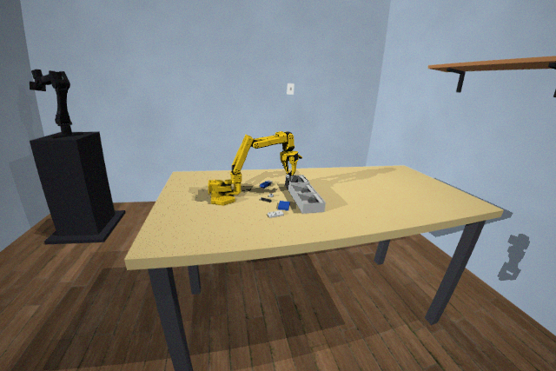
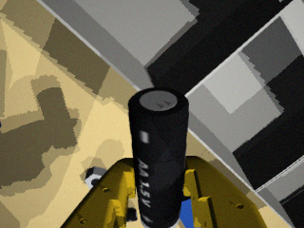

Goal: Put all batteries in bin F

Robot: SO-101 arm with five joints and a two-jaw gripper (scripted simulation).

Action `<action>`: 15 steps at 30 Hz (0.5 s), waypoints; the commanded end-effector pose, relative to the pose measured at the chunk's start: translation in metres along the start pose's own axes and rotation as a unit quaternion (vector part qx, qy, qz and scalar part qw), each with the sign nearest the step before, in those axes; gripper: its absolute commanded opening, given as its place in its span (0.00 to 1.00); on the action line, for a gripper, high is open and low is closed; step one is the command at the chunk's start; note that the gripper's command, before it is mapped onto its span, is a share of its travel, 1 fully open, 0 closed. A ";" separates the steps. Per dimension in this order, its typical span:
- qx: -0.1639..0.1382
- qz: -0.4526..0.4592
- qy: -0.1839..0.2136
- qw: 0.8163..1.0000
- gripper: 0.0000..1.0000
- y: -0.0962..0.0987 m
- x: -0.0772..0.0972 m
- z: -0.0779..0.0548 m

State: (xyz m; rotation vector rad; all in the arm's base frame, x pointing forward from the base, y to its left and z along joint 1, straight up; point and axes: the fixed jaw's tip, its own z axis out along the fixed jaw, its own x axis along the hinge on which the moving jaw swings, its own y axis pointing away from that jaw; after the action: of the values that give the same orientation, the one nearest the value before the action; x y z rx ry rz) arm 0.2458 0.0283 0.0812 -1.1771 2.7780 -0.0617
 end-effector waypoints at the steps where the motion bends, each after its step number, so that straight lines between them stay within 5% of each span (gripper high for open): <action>1: 0.017 0.016 -0.024 0.999 0.00 -0.002 -0.009 -0.009; 15: 0.023 0.122 -0.047 0.991 0.00 -0.004 -0.027 -0.008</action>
State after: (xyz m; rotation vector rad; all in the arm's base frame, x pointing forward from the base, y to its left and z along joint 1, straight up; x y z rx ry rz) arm 0.2575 0.0388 0.0802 -0.8777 2.8472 -0.0446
